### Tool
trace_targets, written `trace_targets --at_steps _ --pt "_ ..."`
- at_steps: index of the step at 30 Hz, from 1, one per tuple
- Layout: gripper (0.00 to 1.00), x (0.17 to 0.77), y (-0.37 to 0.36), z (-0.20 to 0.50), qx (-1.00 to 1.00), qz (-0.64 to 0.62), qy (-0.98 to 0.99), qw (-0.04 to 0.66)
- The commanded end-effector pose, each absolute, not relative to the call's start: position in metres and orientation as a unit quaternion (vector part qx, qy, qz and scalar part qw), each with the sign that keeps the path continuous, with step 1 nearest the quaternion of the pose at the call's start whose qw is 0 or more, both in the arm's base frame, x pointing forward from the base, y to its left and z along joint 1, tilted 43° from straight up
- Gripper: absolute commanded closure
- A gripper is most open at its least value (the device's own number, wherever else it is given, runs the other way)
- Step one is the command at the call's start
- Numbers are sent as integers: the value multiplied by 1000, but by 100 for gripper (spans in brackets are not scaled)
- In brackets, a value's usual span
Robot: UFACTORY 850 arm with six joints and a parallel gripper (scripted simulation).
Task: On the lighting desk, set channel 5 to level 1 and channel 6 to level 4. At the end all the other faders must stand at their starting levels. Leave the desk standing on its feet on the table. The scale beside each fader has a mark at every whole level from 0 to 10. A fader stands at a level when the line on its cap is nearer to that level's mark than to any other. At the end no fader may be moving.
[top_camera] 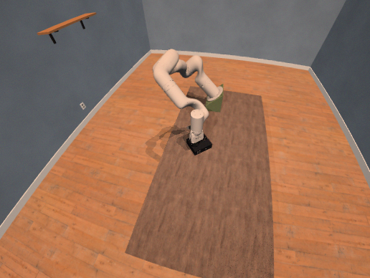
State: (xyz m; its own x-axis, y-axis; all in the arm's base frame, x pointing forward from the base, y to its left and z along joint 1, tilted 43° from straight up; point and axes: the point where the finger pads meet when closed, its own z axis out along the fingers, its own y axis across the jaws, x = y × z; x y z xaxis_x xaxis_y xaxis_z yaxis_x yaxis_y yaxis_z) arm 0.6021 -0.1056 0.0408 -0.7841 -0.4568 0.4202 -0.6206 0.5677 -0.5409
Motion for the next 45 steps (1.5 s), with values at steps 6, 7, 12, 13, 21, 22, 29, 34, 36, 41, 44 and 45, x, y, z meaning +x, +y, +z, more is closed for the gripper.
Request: trace_targets --at_steps 6,7,12,13,21,22,29,34,36,41,44,45 --pt "100 603 -109 37 307 349 -878 116" --pt "100 603 -109 37 307 349 -878 116" --pt "100 603 -111 35 307 349 -878 116" --pt "100 603 -111 35 307 349 -878 116" --pt "100 603 -112 34 307 349 -878 116" --pt "100 603 -112 34 307 349 -878 116" --pt "100 603 -112 34 307 349 -878 116" --pt "100 603 -112 34 307 349 -878 116" --pt "100 603 -112 34 307 349 -878 116" --pt "100 602 -113 34 307 349 -878 116" --pt "100 602 -113 34 307 349 -878 116" --pt "100 602 -113 34 307 349 -878 116"
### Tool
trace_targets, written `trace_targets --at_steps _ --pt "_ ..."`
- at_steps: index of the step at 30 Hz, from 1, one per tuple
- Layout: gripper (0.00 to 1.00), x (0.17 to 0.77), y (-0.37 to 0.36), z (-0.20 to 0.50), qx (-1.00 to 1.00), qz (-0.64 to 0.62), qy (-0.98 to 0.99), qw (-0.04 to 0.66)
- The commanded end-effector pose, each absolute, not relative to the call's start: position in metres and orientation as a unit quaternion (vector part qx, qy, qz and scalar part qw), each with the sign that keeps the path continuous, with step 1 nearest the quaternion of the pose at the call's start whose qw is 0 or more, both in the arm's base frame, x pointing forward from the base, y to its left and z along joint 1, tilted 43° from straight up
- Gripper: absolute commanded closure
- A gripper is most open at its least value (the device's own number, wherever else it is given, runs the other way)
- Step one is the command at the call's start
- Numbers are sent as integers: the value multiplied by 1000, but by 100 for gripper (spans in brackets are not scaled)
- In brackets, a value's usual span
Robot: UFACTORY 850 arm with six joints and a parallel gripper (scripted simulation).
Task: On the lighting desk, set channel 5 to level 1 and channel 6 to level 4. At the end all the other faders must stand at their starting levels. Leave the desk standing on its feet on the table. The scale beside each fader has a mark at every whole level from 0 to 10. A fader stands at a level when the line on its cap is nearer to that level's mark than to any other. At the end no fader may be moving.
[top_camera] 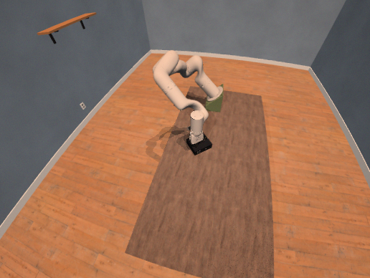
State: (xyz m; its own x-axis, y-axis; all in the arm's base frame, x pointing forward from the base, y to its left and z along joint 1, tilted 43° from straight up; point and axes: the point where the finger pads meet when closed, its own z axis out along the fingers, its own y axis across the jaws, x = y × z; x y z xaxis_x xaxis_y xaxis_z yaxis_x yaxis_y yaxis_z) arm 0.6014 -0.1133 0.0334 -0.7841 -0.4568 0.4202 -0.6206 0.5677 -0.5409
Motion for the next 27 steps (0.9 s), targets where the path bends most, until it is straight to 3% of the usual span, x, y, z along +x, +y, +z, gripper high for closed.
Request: trace_targets --at_steps 1,27 --pt "100 602 -113 34 307 349 -878 116" --pt "100 593 -118 39 307 349 -878 116"
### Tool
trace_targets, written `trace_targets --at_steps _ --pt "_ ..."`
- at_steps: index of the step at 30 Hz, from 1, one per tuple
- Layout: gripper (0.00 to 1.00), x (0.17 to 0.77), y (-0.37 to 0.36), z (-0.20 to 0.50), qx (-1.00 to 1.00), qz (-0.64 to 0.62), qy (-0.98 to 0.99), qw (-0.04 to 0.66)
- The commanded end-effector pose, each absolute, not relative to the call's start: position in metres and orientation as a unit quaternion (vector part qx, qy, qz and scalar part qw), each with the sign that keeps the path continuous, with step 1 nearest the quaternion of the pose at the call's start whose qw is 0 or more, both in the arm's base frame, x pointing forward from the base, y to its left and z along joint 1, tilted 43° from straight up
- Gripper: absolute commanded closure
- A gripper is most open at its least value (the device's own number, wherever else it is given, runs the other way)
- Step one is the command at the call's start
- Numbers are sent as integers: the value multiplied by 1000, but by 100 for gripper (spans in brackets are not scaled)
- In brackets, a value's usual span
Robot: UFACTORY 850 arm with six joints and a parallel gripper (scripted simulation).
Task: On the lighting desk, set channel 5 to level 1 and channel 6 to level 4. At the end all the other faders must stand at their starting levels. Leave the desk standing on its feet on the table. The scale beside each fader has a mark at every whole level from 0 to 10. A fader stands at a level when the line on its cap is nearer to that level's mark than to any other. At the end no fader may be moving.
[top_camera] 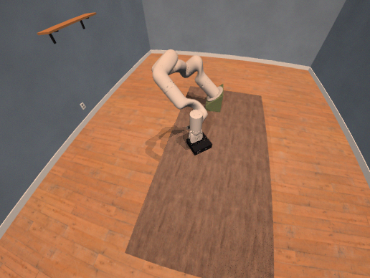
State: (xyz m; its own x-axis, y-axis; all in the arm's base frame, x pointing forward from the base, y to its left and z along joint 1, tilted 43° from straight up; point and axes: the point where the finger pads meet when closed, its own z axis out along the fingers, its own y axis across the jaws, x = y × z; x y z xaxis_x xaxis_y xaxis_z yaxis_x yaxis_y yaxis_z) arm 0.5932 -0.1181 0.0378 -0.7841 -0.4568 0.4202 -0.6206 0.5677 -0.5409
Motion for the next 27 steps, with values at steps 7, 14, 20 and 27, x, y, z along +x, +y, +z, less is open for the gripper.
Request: trace_targets --at_steps 7,14,20,27 --pt "100 590 -120 40 307 349 -878 116" --pt "100 588 -121 42 307 349 -878 116" --pt "100 586 -122 43 307 349 -878 116" --pt "100 585 -123 43 307 349 -878 116"
